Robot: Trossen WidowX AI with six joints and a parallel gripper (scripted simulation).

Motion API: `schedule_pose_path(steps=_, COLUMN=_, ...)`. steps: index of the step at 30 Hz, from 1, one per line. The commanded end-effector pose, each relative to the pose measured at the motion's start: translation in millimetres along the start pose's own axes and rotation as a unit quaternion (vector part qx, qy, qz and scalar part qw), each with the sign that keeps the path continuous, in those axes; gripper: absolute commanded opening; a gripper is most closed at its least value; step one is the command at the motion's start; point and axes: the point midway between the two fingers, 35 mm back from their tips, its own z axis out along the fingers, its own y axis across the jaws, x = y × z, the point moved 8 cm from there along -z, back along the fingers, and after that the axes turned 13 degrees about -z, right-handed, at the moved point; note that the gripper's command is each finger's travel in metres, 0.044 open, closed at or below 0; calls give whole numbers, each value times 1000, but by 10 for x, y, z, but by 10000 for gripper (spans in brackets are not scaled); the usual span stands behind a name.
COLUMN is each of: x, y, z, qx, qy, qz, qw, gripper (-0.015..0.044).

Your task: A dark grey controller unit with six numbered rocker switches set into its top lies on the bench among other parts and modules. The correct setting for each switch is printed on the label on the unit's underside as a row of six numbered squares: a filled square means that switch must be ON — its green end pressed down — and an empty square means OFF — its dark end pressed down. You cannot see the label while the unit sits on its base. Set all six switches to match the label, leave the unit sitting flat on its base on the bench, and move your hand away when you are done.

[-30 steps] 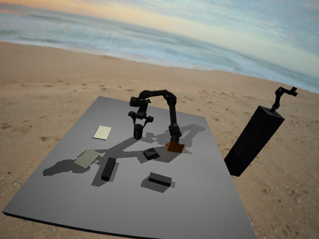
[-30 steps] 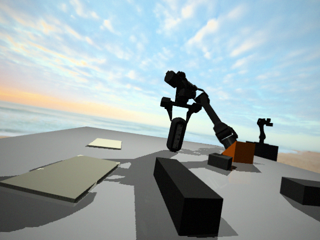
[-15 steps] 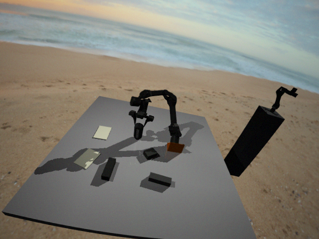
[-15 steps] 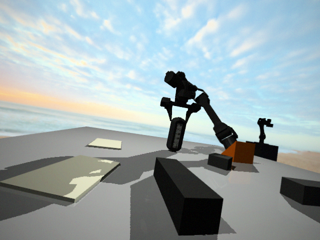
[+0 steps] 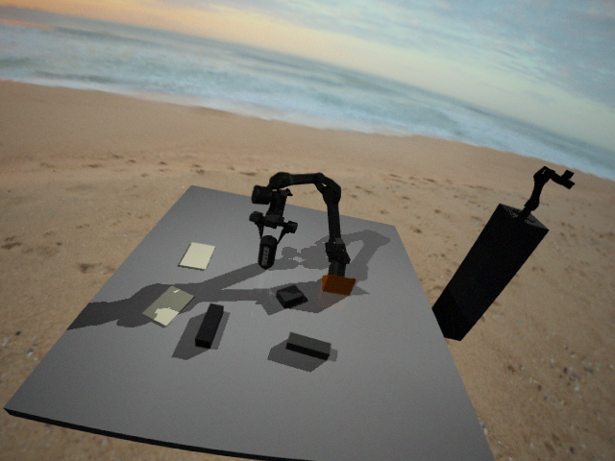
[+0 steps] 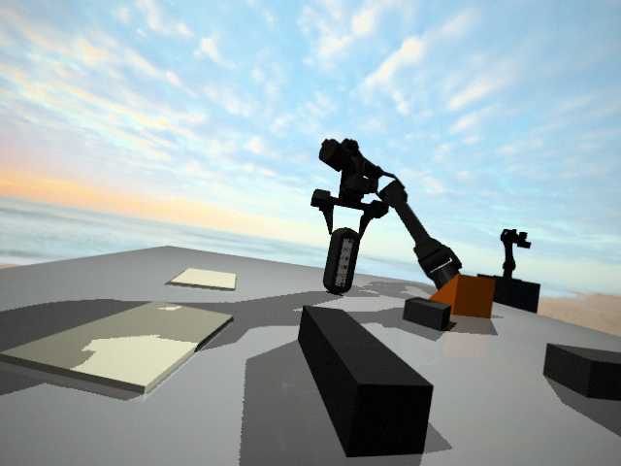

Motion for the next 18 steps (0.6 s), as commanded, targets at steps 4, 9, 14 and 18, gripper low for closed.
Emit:
schedule_pose_path(steps=4, x=80, y=5, z=12, qx=-4, qy=16, qz=2, qw=1000, gripper=337)
schedule_pose_path(steps=9, x=108, y=11, z=8, qx=-6, qy=21, qz=2, qw=1000, gripper=337)
schedule_pose_path(steps=14, x=136, y=18, z=4, qx=-7, qy=27, qz=2, qw=1000, gripper=338)
schedule_pose_path(steps=18, x=159, y=23, z=2, qx=-8, qy=31, qz=2, qw=999, gripper=338)
